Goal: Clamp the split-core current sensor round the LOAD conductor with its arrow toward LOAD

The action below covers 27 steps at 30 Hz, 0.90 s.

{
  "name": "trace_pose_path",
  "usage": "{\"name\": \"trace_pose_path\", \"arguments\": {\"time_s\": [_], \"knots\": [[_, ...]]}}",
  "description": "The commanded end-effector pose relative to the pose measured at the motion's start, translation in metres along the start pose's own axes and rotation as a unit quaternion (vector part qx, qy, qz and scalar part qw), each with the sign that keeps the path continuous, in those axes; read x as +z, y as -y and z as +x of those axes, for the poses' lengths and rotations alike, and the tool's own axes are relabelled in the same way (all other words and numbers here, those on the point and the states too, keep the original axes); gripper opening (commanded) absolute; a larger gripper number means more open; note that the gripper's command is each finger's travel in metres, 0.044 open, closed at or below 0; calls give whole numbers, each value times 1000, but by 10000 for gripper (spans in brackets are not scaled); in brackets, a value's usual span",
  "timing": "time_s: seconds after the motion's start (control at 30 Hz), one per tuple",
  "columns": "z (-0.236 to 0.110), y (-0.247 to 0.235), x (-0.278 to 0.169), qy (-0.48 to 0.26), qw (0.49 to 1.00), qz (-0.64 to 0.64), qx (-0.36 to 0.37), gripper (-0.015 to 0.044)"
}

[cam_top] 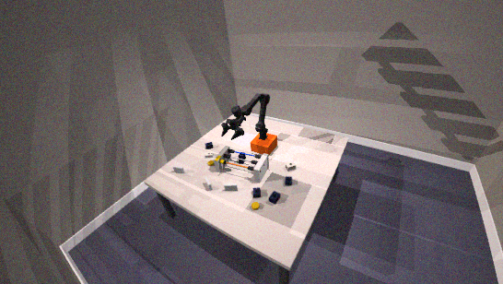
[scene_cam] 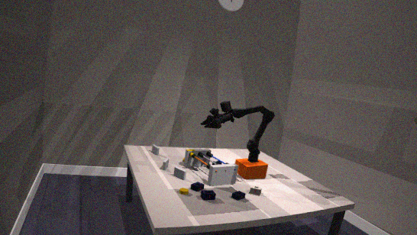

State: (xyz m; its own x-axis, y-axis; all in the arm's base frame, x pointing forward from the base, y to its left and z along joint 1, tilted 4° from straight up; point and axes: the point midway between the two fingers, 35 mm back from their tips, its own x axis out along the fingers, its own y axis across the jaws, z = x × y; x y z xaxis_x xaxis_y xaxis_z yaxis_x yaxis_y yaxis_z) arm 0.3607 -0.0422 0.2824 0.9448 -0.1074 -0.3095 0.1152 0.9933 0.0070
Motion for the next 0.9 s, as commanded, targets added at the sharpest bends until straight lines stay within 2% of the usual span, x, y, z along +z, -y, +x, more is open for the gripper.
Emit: {"name": "trace_pose_path", "arguments": {"time_s": [0.0,0.3,0.87], "knots": [[42,48,-42,-183,981,26,-55,440],[59,97,-90,-356,927,73,-95,440],[60,99,-93,-364,923,76,-97,440]]}}
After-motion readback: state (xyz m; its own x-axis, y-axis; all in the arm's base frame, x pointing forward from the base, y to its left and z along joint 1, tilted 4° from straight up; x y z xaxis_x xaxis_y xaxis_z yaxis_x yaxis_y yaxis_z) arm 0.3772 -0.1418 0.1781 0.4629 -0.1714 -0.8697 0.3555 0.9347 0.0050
